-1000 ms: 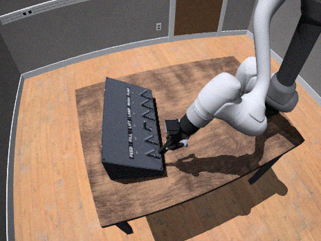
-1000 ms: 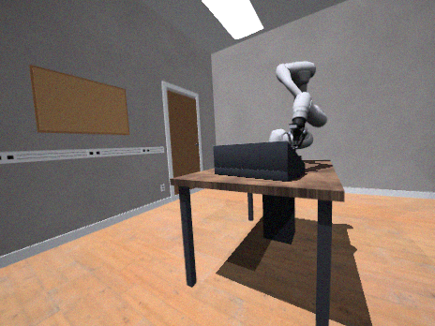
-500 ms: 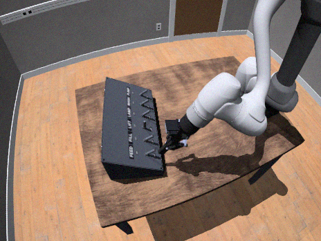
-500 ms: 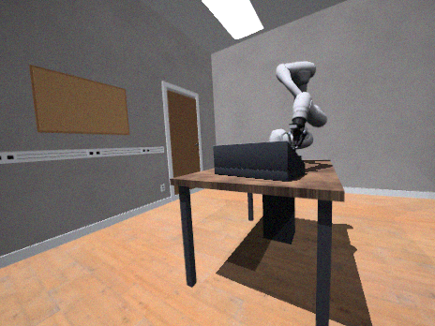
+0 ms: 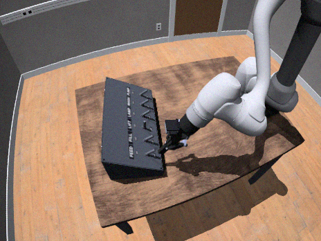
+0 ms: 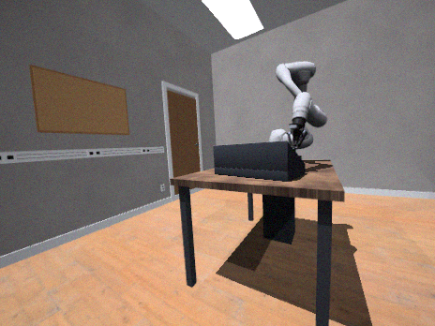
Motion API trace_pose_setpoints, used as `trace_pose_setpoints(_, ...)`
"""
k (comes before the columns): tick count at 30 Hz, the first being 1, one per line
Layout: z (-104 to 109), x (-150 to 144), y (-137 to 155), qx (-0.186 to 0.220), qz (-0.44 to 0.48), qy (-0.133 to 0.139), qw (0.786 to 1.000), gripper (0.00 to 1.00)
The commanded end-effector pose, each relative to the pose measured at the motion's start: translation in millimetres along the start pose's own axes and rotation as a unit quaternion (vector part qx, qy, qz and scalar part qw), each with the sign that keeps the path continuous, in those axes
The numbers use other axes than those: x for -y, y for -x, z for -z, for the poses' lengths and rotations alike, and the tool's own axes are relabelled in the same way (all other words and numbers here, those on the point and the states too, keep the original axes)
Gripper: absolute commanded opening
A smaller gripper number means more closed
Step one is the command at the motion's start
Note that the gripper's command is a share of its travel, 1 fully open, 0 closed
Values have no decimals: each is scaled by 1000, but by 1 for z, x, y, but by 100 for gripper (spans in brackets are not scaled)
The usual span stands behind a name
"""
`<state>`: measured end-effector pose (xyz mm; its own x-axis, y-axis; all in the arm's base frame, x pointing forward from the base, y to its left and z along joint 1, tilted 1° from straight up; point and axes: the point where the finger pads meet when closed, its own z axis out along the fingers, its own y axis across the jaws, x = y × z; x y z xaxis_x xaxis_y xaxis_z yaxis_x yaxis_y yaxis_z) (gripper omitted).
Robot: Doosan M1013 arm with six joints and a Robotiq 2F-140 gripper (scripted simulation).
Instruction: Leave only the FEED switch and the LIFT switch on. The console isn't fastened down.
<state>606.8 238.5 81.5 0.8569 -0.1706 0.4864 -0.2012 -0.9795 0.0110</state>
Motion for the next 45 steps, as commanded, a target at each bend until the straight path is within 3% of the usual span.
trace_pose_setpoints(1,-2,-1,-3,0,0,1,1000,10)
trace_pose_setpoints(45,-2,-1,-33,1,-1,1,1000,10)
